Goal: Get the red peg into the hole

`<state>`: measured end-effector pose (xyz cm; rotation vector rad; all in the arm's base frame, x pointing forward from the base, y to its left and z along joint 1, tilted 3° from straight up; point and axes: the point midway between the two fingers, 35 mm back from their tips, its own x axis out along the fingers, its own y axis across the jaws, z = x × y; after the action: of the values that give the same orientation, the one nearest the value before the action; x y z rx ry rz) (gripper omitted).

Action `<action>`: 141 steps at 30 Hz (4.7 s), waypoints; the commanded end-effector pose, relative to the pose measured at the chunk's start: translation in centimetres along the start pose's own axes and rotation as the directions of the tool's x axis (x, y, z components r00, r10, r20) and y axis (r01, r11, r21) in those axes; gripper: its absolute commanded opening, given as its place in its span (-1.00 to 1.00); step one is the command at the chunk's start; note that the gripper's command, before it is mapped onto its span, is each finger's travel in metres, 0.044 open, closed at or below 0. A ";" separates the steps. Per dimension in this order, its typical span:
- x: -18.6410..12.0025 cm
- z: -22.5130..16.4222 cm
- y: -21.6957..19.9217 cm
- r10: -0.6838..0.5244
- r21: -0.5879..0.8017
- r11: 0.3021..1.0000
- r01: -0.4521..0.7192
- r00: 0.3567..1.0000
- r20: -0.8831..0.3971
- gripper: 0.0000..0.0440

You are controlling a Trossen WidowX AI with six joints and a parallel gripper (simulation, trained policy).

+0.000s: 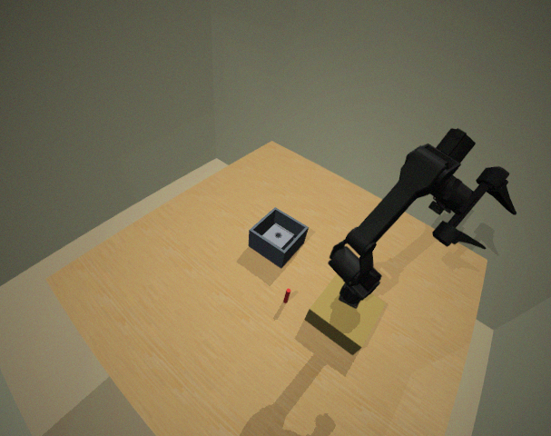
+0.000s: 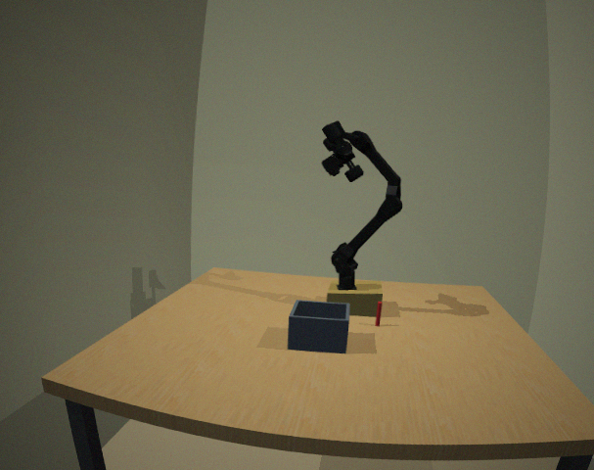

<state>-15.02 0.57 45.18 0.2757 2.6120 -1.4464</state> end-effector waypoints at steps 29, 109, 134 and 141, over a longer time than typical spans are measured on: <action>-12.1 24.8 2.9 -0.009 0.060 0.996 -0.058 0.640 0.768 1.00; -24.3 19.1 48.1 0.654 -0.332 0.609 -0.720 0.220 0.724 0.98; -23.4 19.4 49.8 0.713 -0.351 0.578 -0.737 0.246 0.656 -1.00; -24.4 19.2 47.8 0.700 -0.402 0.583 -0.706 0.185 0.690 -1.00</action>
<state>20.02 7.17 0.22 0.5889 1.3576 -0.8799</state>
